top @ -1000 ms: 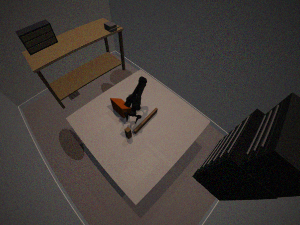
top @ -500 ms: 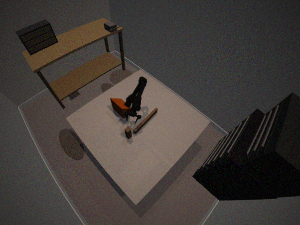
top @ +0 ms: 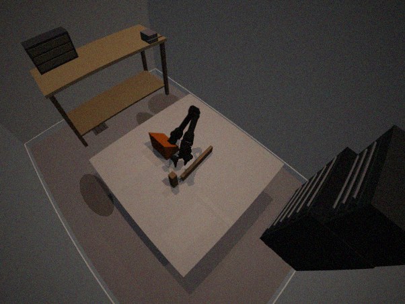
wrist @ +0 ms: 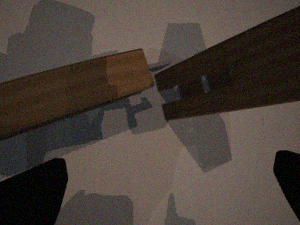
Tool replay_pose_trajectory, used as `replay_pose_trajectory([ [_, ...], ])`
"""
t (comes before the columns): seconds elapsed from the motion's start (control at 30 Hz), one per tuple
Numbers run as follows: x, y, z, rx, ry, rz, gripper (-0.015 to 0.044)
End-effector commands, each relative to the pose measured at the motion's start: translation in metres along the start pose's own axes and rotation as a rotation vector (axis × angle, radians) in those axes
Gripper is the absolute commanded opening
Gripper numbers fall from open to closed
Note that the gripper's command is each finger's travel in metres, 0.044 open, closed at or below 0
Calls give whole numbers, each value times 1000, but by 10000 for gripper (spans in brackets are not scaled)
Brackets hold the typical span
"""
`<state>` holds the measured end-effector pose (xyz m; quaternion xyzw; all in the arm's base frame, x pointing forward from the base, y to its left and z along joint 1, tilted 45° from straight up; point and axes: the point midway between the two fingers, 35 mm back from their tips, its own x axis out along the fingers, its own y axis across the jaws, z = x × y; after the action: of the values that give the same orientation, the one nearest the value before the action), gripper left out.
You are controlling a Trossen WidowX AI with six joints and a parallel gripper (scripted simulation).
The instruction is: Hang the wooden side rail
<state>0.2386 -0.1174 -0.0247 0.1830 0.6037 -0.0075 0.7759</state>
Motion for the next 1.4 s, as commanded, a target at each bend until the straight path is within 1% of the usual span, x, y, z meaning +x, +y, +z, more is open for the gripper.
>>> replay_pose_trajectory([
  [0.0,-2,15,20,-673,81,219,440],
  [0.1,-5,21,26,-911,72,312,440],
  [0.33,-11,31,36,-1243,15,464,440],
  [0.7,-21,45,52,-1730,-179,657,440],
  [1.27,-21,45,52,-1757,-193,665,440],
  [1.37,-7,54,47,-1757,-193,665,440],
])
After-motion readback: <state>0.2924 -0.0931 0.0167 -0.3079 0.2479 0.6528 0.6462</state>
